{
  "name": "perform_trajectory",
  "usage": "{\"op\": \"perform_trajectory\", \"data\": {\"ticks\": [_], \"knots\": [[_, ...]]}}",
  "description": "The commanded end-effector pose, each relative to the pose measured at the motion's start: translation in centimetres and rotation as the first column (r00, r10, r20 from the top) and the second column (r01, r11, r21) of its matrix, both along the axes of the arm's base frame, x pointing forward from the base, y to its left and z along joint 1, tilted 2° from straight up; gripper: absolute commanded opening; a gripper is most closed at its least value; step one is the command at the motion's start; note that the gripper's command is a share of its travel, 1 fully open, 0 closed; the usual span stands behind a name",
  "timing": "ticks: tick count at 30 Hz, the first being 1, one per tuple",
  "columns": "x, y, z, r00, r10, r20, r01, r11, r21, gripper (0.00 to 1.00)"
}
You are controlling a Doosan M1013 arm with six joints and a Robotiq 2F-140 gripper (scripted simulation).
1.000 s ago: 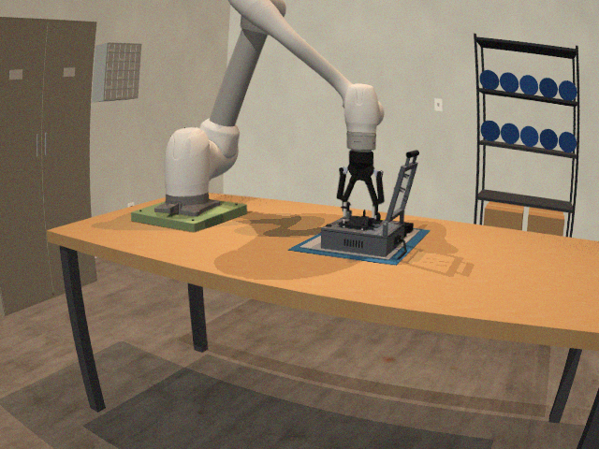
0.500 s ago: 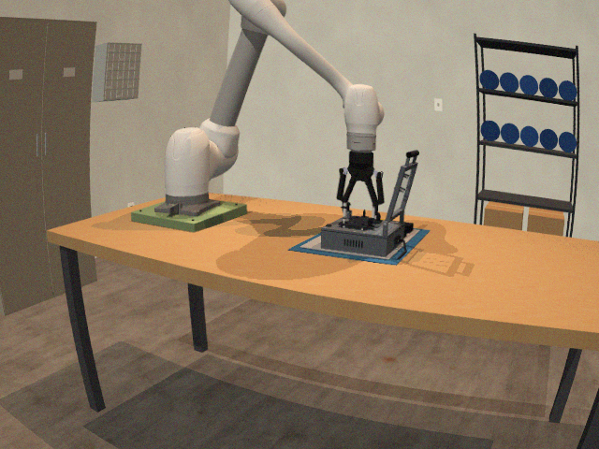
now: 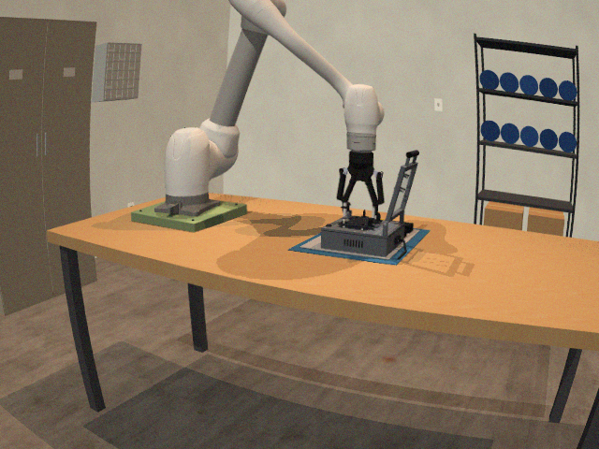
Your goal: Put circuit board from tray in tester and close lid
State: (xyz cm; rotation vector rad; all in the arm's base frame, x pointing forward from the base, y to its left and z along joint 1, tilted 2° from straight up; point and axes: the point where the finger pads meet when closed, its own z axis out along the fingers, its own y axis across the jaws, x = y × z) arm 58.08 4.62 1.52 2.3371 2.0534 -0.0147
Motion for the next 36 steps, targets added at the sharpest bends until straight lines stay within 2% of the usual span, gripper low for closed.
{"op": "perform_trajectory", "data": {"ticks": [1, 17, 18, 31, 32, 36], "knots": [[0.0, 0.0, 0.01, 1.0, 0.0, 0.0, 0.0, 1.0, 0.0, 0.58], [0.0, 0.0, 0.01, 1.0, 0.0, 0.0, 0.0, 1.0, 0.0, 0.58], [0.0, 0.0, 0.01, 1.0, 0.0, 0.0, 0.0, 1.0, 0.0, 0.54], [0.0, 0.0, 0.01, 1.0, 0.0, 0.0, 0.0, 1.0, 0.0, 0.54], [0.0, 0.0, 0.01, 1.0, 0.0, 0.0, 0.0, 1.0, 0.0, 0.51], [0.0, 0.0, 0.01, 1.0, 0.0, 0.0, 0.0, 1.0, 0.0, 0.51]]}}
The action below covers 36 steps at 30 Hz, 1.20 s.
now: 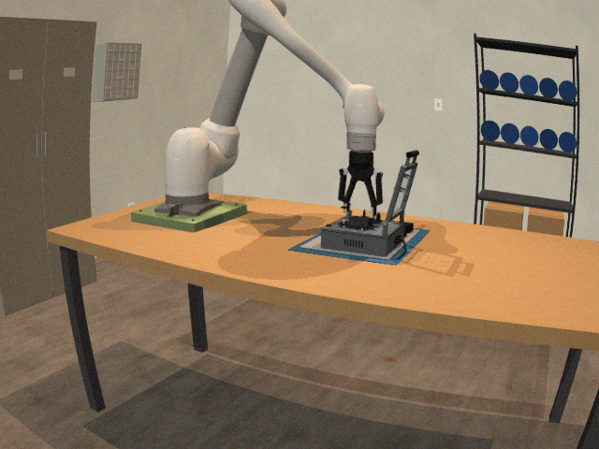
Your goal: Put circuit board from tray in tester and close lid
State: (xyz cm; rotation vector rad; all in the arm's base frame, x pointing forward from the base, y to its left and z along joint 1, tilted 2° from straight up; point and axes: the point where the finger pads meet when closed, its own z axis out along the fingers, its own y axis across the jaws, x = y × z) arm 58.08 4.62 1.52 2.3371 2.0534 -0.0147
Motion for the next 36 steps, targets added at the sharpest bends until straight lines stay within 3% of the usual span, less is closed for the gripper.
{"op": "perform_trajectory", "data": {"ticks": [1, 36], "knots": [[0.0, 0.0, 0.01, 1.0, 0.0, 0.0, 0.0, 1.0, 0.0, 0.51], [0.0, 0.0, 0.01, 1.0, 0.0, 0.0, 0.0, 1.0, 0.0, 0.46]]}}
